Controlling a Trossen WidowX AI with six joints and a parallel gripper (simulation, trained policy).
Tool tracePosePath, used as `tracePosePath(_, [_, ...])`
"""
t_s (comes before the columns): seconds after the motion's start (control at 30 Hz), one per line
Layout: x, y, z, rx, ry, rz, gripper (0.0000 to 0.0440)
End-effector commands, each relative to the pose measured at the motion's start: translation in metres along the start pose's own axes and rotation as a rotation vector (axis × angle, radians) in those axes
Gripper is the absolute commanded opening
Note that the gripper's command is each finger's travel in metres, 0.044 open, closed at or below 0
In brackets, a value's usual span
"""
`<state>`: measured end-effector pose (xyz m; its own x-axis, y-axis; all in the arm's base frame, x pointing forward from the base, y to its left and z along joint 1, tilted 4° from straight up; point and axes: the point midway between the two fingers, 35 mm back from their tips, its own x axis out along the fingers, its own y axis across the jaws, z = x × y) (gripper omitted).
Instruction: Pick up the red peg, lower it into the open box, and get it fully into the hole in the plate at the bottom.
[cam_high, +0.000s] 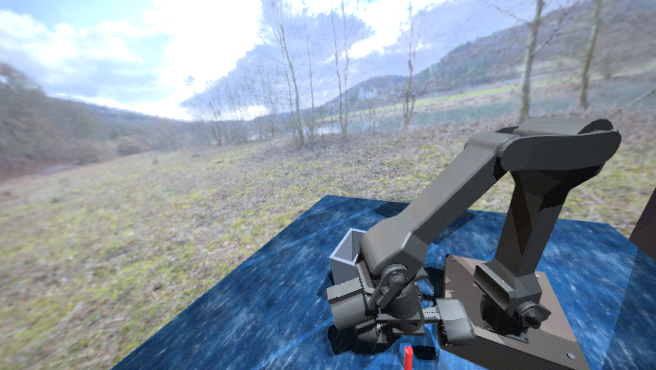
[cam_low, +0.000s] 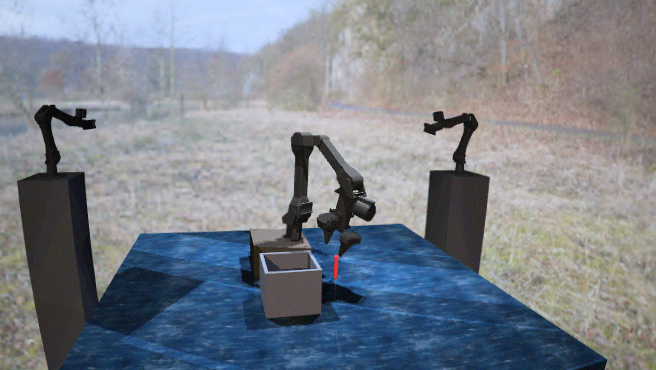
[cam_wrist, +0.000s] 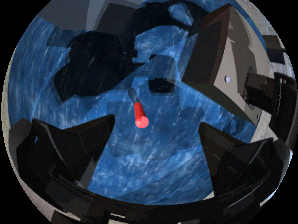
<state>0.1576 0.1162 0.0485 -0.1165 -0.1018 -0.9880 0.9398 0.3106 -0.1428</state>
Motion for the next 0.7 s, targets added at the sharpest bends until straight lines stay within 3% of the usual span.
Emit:
tracePosePath(0.0, [0.014, 0.001, 0.002, 0.007, -0.02, -0.006, 0.0421])
tracePosePath(0.5, [0.058, 0.007, 0.002, 0.042, -0.043, 0.03, 0.0372])
tracePosePath(0.67, [0.067, 0.014, -0.002, 0.041, -0.034, 0.049, 0.0264])
